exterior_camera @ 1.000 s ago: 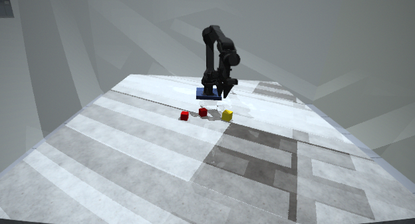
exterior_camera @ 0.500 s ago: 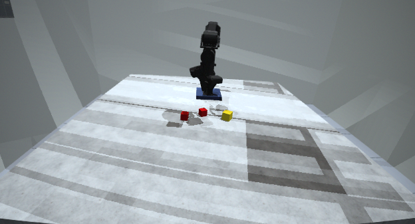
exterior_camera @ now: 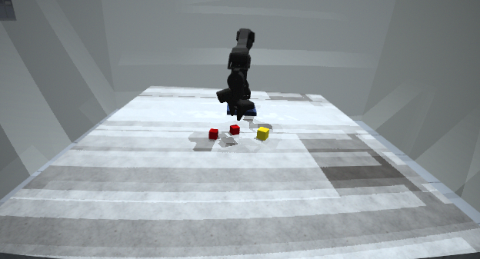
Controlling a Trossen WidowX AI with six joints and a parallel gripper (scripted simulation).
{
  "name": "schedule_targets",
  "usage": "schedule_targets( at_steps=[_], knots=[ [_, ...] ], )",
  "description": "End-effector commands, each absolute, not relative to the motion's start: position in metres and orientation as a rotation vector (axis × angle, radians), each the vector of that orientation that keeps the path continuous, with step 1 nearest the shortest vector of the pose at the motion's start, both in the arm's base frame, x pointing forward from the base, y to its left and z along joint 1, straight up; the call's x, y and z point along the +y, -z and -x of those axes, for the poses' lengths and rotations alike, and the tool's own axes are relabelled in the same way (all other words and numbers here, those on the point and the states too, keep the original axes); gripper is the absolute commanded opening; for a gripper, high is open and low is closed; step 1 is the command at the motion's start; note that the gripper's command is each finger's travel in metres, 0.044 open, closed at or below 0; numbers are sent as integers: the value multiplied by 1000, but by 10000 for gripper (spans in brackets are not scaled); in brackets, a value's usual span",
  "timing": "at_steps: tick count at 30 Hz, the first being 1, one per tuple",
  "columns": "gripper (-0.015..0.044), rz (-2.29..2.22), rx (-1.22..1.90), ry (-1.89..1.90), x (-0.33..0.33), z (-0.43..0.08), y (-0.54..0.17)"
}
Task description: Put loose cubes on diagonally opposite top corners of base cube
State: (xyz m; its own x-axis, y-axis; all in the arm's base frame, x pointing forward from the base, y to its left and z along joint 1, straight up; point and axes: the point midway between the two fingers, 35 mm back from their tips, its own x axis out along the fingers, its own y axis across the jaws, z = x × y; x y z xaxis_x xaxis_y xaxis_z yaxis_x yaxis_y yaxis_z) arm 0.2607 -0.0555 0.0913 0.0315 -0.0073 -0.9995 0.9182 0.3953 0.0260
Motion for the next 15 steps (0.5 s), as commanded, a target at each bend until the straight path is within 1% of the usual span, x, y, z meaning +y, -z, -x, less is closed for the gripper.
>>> schedule_targets(
  at_steps=[1,15],
  knots=[
    [265,-911,1351,886,-54,-259,-81],
    [265,-911,1351,886,-55,-260,-62]
  ],
)
